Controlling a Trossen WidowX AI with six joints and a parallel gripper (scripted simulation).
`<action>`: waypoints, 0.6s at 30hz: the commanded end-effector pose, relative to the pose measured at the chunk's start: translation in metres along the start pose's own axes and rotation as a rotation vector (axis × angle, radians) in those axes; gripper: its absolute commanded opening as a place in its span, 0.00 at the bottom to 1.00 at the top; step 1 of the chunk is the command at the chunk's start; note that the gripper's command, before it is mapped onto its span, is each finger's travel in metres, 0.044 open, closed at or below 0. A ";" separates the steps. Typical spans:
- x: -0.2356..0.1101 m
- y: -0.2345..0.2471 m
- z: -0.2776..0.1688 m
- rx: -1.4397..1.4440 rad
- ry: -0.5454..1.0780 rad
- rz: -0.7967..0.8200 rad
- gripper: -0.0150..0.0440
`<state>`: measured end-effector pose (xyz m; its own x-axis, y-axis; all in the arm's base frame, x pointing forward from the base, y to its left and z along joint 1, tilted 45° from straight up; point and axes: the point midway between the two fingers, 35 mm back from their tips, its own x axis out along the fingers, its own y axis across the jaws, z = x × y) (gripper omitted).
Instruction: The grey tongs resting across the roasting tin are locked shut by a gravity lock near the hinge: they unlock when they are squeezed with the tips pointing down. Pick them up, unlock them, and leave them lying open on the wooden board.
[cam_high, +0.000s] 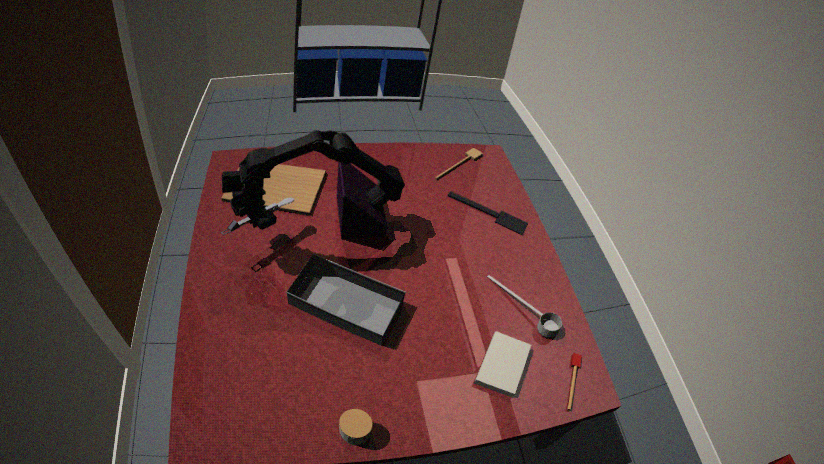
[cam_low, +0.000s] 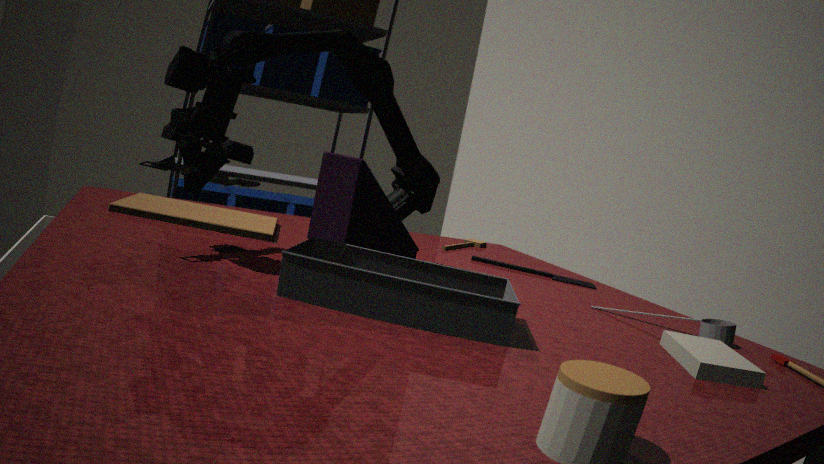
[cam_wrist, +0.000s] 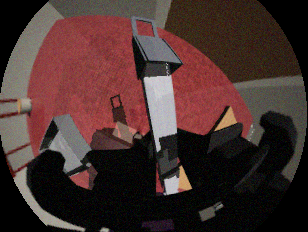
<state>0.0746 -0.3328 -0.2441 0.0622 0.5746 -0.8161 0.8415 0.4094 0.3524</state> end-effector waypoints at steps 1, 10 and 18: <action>-0.006 -0.033 -0.013 0.041 -0.008 -0.021 0.00; -0.013 -0.094 -0.051 0.131 0.007 -0.059 0.00; -0.013 -0.143 -0.093 0.211 0.030 -0.084 0.00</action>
<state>-0.0704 -0.3361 -0.2432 -0.0091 0.5660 -0.8244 0.9274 0.3132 0.2048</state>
